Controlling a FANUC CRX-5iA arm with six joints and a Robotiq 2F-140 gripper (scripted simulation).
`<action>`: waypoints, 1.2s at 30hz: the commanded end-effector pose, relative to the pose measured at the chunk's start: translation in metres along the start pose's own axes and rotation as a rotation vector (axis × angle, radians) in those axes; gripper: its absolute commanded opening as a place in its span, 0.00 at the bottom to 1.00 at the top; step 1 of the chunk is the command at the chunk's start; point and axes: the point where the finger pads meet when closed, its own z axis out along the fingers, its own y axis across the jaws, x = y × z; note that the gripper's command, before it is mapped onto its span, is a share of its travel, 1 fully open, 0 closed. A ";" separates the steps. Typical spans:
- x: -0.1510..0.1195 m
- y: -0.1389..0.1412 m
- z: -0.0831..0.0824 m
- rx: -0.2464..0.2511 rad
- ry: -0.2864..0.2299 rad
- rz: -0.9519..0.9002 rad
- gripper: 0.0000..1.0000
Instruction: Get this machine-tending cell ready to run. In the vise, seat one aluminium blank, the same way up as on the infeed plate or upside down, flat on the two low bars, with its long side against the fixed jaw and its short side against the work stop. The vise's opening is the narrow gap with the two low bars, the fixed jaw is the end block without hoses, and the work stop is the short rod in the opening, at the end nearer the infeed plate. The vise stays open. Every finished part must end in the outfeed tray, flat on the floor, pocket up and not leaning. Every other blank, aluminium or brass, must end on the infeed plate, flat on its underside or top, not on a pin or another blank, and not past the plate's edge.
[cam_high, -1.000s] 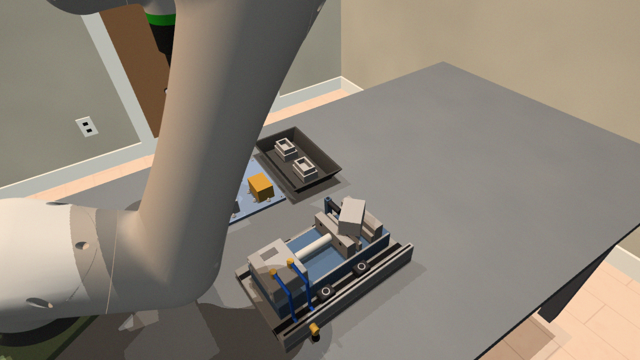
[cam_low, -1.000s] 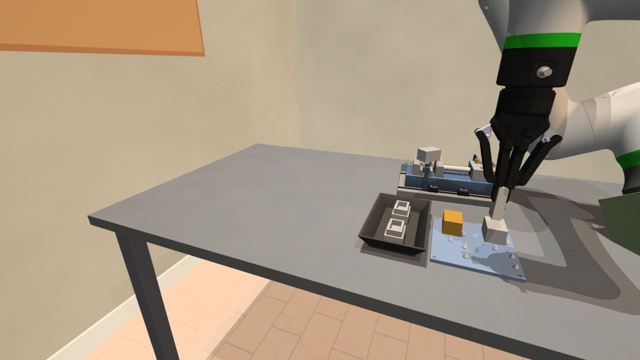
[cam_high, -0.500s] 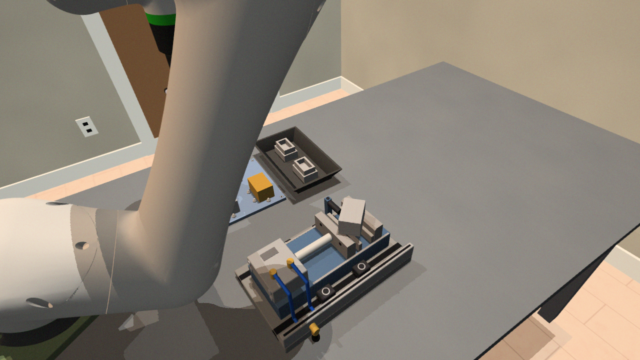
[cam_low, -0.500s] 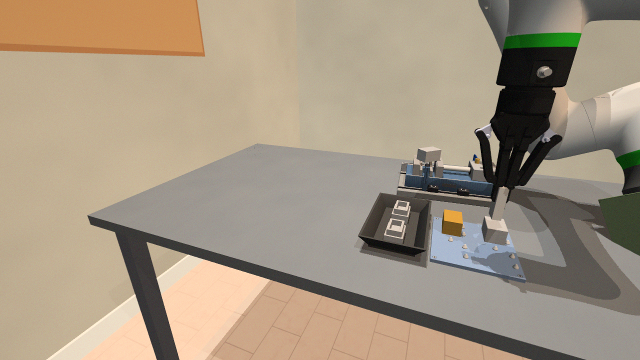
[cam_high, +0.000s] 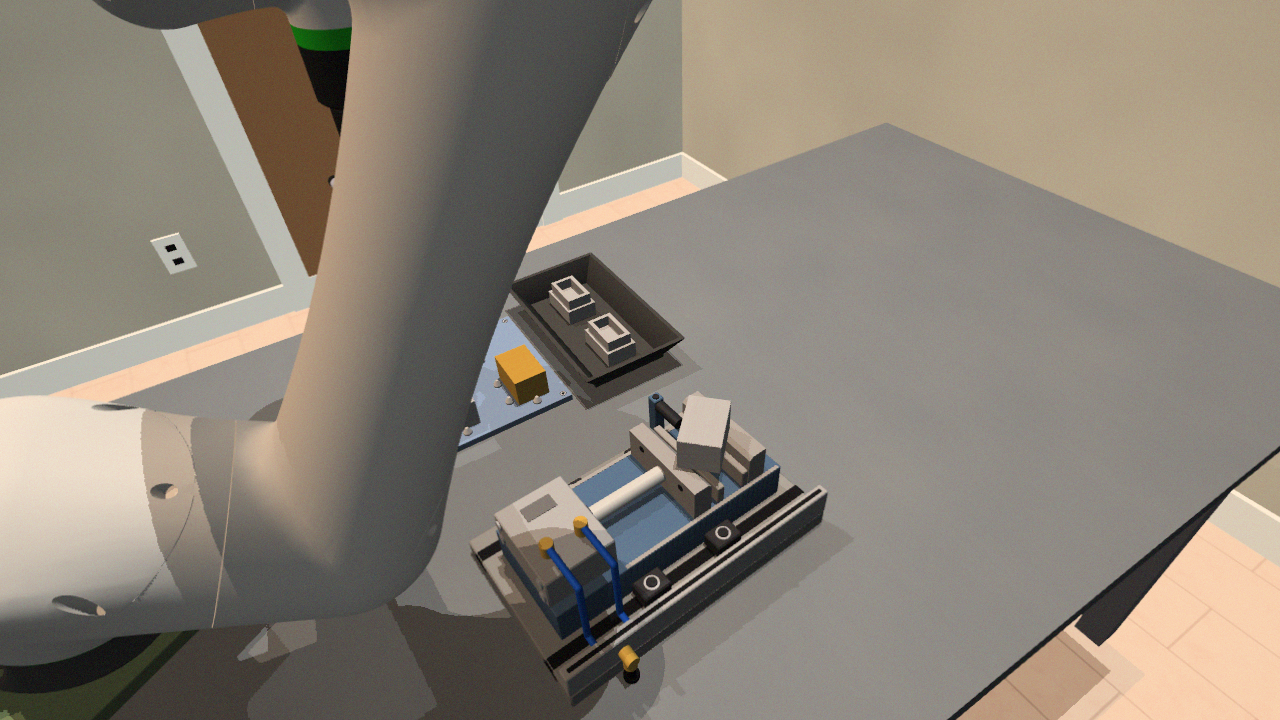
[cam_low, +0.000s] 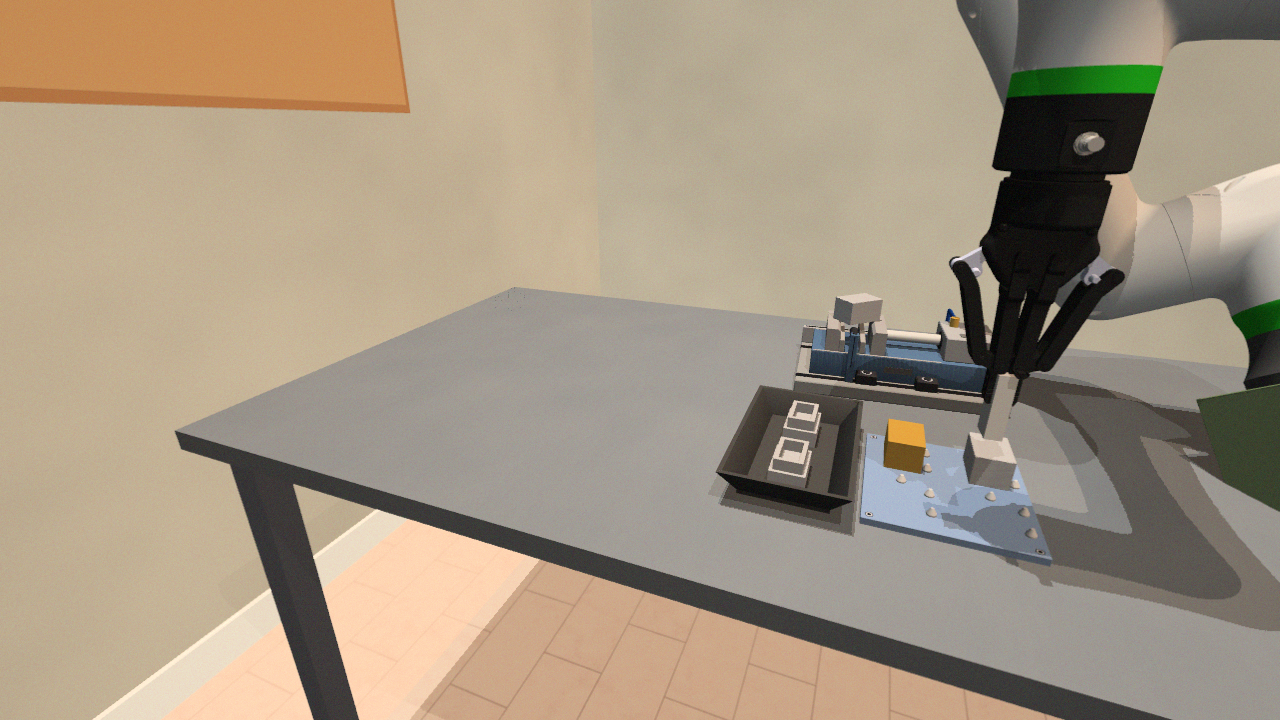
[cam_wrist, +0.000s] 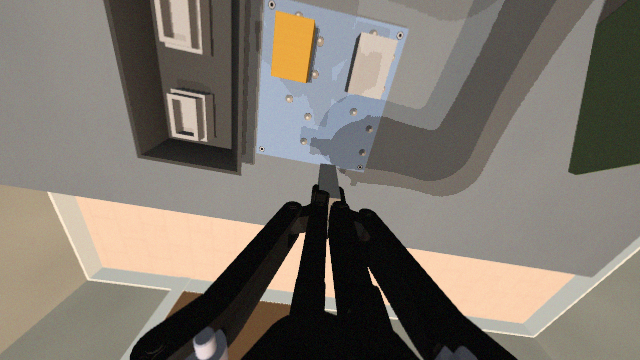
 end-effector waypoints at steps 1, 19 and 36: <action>0.000 0.000 -0.001 0.000 0.000 0.000 0.00; 0.000 0.000 -0.033 0.000 0.000 0.000 0.00; 0.000 0.000 -0.066 0.000 0.000 0.000 0.00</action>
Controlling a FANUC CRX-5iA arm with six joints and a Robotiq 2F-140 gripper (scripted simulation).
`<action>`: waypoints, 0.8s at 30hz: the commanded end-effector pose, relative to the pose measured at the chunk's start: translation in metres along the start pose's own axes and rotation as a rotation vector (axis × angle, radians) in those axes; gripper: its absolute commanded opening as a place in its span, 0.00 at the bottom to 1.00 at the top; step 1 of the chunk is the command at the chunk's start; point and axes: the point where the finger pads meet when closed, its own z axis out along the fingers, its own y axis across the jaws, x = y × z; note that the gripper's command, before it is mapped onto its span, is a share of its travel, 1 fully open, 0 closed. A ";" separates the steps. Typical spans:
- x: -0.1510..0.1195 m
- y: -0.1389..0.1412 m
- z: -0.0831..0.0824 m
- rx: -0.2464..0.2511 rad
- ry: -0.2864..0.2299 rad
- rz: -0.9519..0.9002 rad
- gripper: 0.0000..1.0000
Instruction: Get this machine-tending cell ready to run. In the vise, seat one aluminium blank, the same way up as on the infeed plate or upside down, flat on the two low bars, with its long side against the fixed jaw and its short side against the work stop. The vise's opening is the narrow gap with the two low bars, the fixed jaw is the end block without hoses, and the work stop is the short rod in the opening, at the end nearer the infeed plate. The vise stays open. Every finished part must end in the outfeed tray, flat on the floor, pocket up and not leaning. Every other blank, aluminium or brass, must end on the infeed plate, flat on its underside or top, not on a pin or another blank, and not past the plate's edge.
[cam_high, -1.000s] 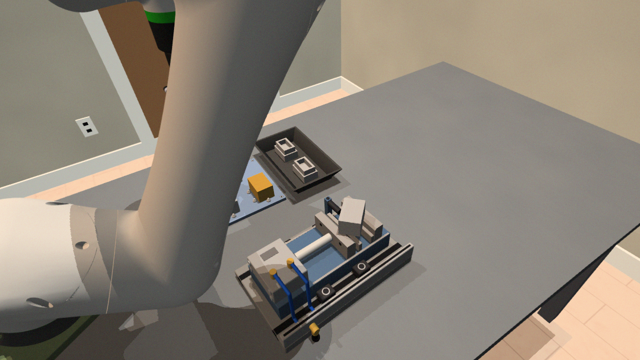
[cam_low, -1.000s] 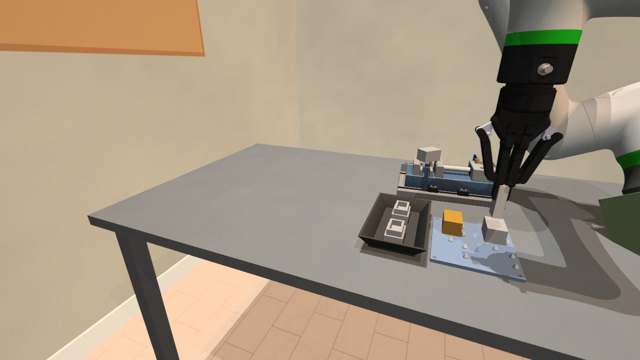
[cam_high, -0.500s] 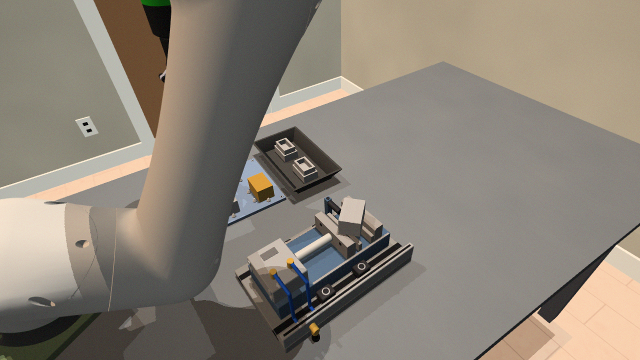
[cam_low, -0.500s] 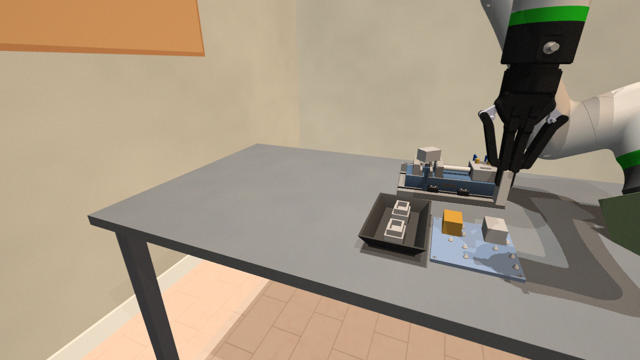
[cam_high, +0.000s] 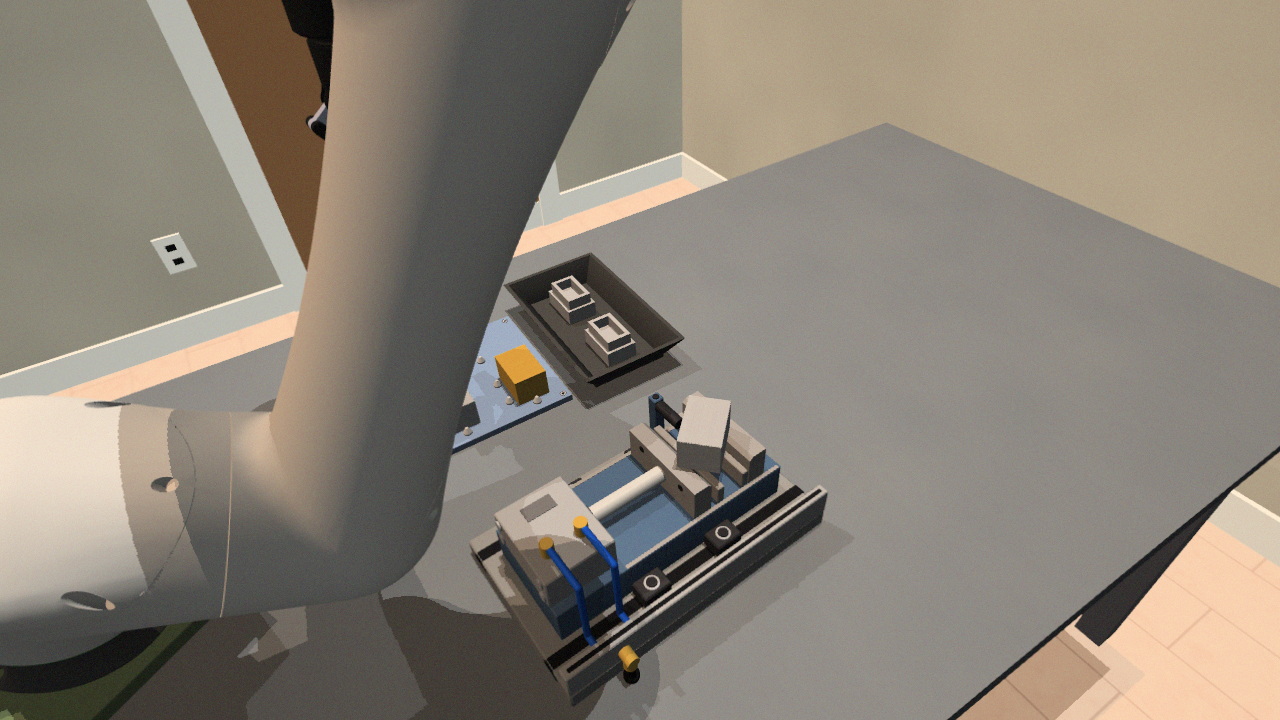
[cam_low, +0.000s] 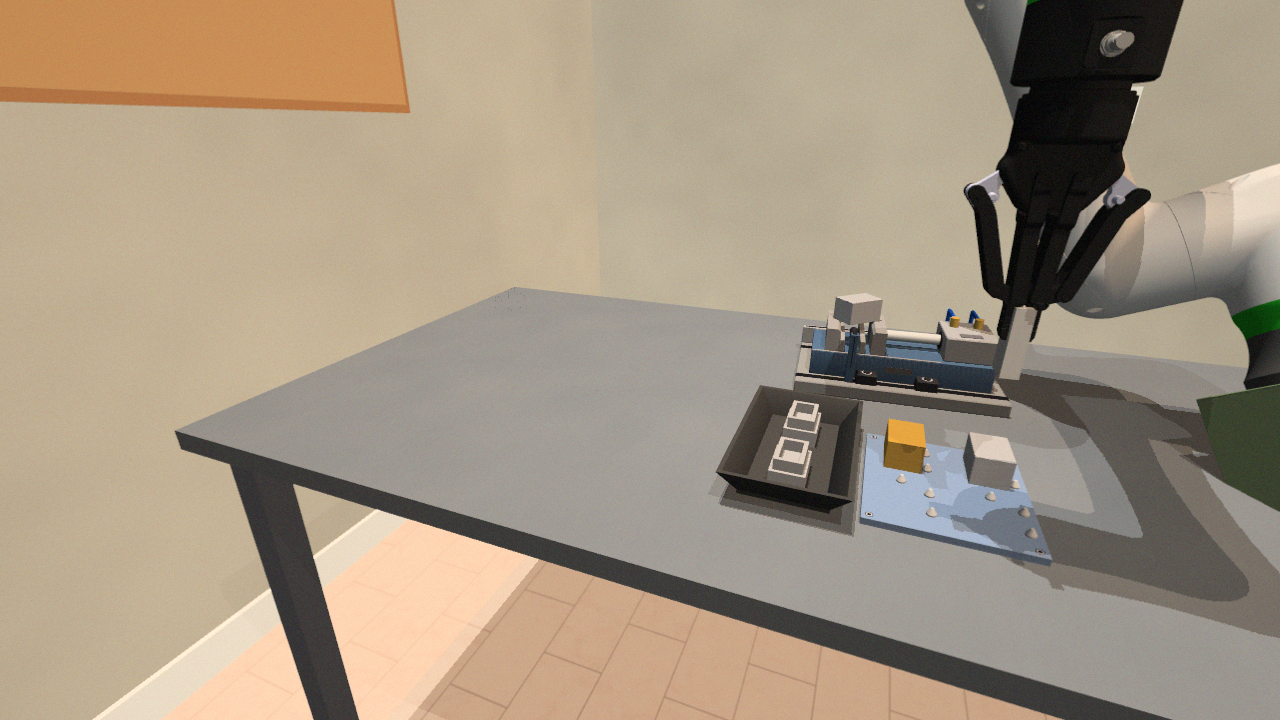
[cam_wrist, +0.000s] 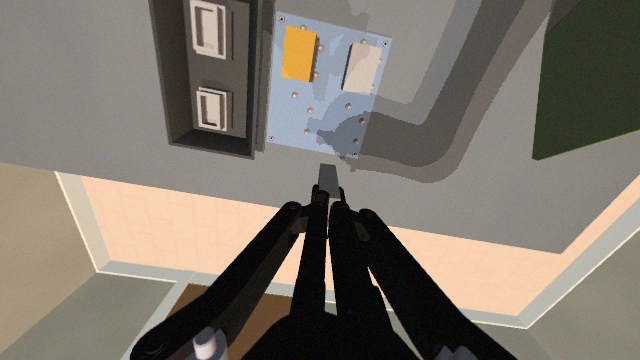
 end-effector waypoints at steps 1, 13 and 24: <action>0.000 0.000 -0.004 0.000 0.000 0.000 0.00; -0.004 -0.033 -0.009 -0.001 -0.004 -0.002 0.00; 0.007 -0.145 -0.008 0.000 -0.003 -0.001 0.00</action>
